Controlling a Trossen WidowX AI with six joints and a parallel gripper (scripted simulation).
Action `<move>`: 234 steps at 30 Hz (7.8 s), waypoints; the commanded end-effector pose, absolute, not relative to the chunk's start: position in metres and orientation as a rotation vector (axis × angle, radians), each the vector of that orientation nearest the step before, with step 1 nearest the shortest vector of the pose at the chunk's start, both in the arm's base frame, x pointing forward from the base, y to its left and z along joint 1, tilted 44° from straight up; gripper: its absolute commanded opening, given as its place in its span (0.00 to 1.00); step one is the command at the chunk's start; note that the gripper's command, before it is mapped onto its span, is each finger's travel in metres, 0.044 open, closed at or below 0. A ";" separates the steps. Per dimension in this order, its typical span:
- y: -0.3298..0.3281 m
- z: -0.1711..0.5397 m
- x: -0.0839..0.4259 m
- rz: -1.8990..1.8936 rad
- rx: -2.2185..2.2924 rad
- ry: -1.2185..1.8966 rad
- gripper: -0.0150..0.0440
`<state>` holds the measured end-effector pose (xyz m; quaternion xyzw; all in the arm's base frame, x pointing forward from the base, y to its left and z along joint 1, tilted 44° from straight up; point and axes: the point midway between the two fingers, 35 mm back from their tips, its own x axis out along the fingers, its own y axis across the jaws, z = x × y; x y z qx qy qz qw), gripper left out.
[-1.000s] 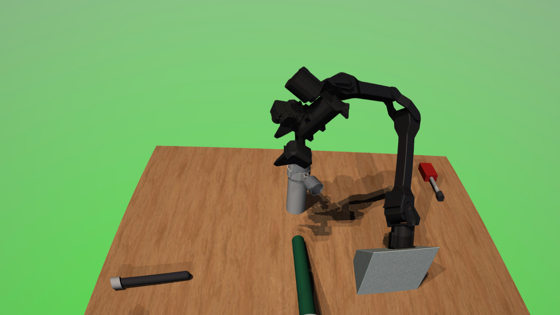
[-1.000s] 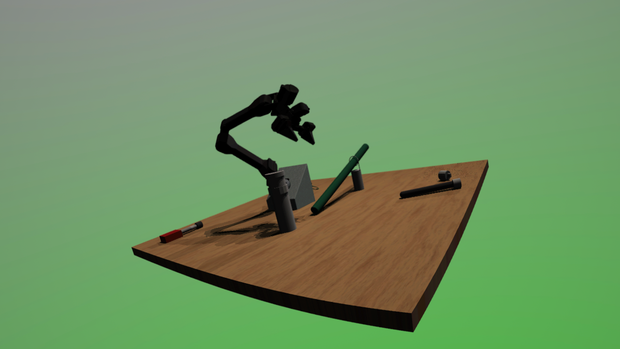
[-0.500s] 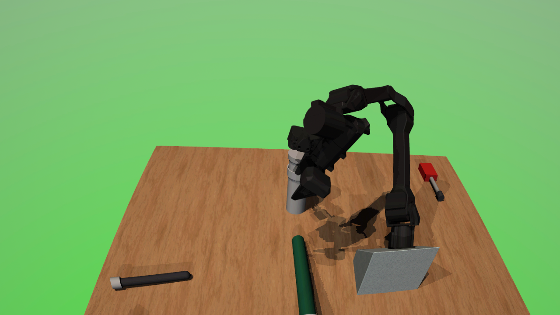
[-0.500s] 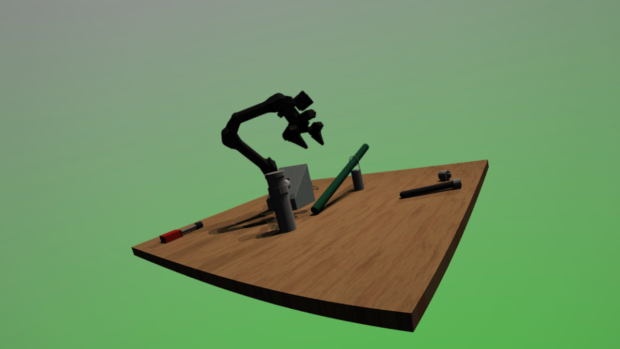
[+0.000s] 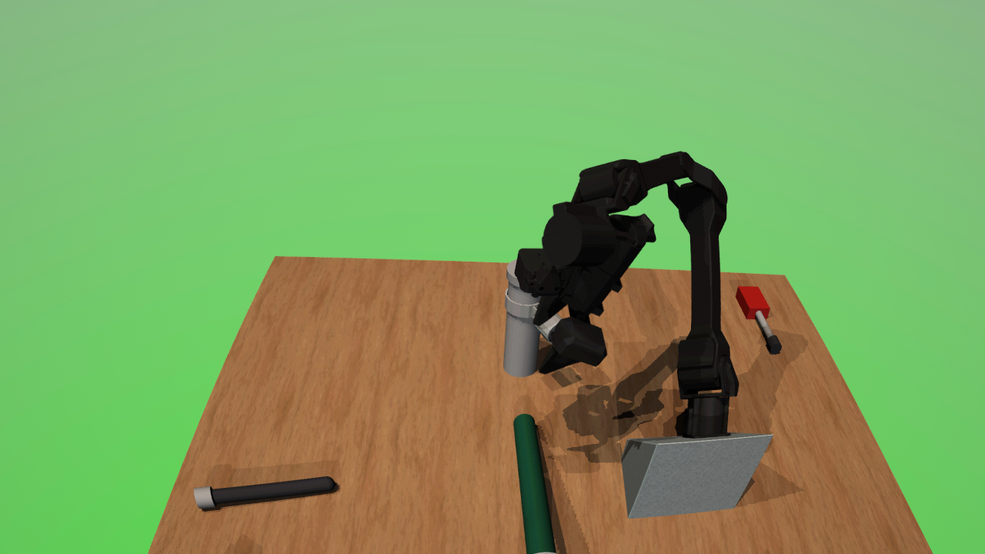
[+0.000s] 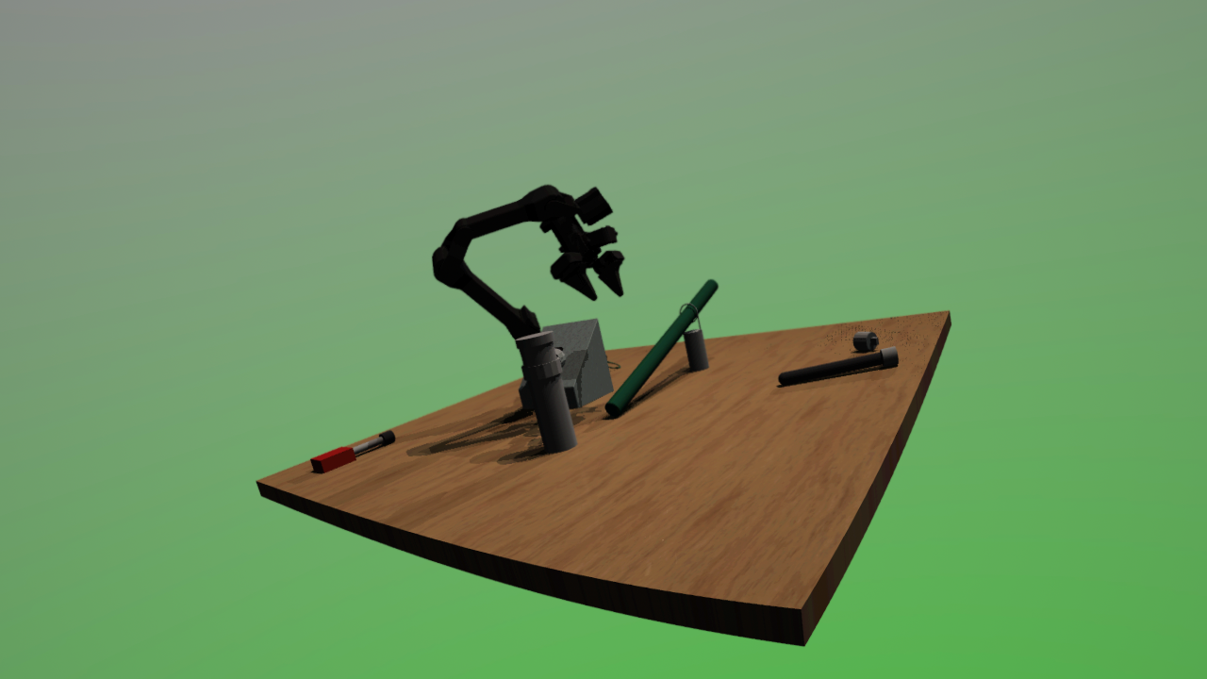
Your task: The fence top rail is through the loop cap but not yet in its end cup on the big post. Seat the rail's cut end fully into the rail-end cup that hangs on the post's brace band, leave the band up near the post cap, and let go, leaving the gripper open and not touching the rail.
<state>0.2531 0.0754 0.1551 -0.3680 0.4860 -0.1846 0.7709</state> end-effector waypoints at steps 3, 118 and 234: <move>0.043 0.177 0.254 -0.127 -1.068 1.230 1.00; -0.118 0.184 0.231 1.127 -2.325 0.953 0.91; -0.103 0.174 0.277 0.546 -2.114 1.157 0.83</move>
